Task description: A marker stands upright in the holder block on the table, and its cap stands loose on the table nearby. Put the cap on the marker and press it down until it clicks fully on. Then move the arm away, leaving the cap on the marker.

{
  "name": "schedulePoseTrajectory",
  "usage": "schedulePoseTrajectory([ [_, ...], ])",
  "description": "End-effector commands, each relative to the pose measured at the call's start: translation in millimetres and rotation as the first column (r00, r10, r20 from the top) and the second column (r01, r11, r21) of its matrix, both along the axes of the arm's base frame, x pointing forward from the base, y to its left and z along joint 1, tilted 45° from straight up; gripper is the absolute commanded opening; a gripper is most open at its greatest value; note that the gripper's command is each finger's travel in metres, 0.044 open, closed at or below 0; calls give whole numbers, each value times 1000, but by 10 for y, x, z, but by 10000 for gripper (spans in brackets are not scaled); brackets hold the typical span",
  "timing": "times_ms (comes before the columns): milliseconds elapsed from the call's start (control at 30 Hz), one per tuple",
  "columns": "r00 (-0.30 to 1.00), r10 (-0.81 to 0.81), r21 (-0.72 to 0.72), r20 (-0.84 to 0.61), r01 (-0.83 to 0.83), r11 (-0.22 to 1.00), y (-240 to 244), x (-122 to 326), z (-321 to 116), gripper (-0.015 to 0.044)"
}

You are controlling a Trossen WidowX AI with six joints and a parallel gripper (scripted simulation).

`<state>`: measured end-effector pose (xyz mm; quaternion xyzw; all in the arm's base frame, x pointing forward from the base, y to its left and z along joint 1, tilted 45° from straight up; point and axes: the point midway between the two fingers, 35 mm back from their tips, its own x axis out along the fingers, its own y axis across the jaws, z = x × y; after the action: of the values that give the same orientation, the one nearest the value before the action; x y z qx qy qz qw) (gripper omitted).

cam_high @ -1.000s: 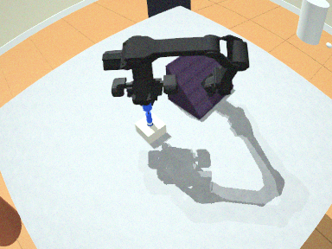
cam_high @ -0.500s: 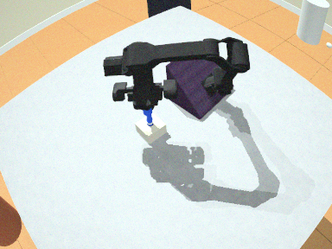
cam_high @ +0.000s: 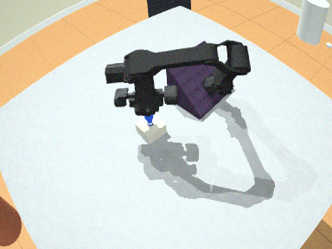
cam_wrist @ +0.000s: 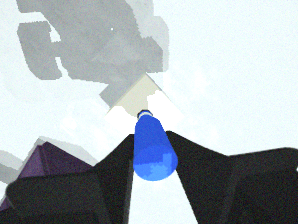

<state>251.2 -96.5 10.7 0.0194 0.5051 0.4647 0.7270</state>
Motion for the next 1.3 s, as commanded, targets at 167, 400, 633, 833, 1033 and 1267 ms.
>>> schedulePoseTrajectory([
  [167,1000,-4,5,1,4,1000,85,5,-70,0],
  [400,1000,-4,5,1,4,1000,85,5,-70,0],
  [633,1000,1,1,1,-1,1000,79,0,-69,184],
  [833,1000,1,1,1,-1,1000,79,0,-69,341],
  [1033,1000,1,1,1,-1,1000,63,2,-57,440],
  [1267,1000,1,0,-1,-1,1000,-434,-45,448,440],
])
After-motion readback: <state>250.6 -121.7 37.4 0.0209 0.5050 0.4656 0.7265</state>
